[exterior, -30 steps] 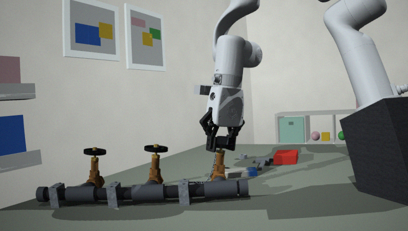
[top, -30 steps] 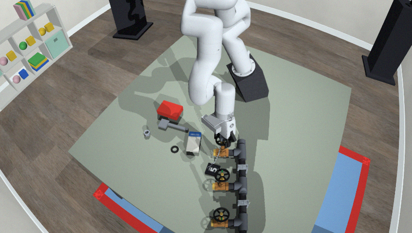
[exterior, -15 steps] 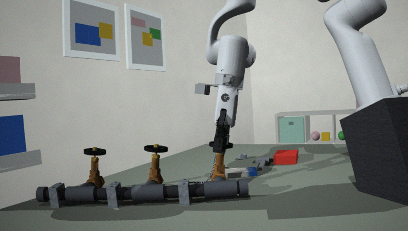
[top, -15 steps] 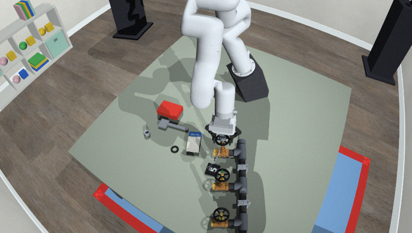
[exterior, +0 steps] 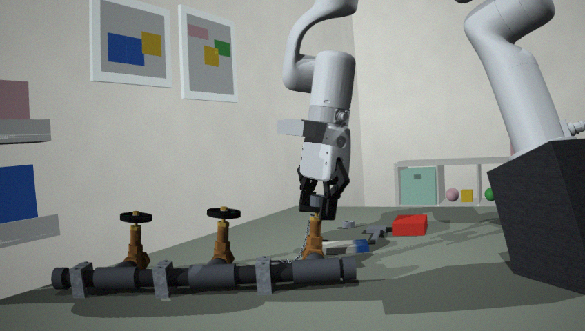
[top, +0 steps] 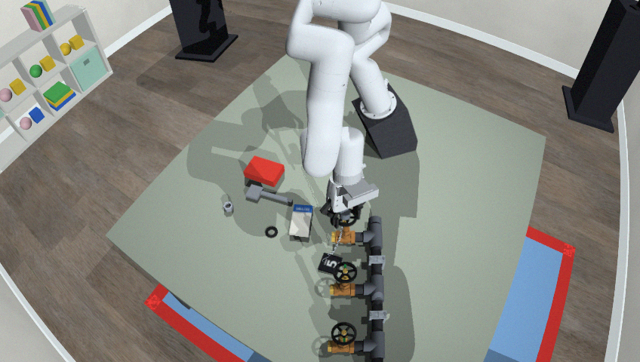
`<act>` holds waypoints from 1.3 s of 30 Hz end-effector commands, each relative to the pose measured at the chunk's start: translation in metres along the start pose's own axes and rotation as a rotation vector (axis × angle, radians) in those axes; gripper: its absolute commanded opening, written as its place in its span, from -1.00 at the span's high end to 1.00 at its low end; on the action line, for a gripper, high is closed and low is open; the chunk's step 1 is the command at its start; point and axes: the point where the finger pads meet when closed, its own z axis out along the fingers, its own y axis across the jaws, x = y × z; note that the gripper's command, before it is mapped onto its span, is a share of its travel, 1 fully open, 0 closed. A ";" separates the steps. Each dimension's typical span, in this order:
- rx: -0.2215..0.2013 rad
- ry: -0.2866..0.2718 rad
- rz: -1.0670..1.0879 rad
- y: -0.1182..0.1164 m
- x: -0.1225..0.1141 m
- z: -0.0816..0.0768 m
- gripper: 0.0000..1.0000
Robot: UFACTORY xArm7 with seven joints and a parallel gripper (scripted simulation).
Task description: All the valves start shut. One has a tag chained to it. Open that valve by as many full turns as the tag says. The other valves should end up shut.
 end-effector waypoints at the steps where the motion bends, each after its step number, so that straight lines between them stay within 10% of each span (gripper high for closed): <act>1: 0.024 -0.020 -0.182 0.000 0.001 0.000 1.00; 14: 0.044 -0.033 -0.457 0.000 0.001 0.000 1.00; 15: 0.044 -0.033 -0.457 0.000 0.001 0.000 -1.00; 39: 0.044 -0.033 -0.457 0.000 0.001 0.000 -1.00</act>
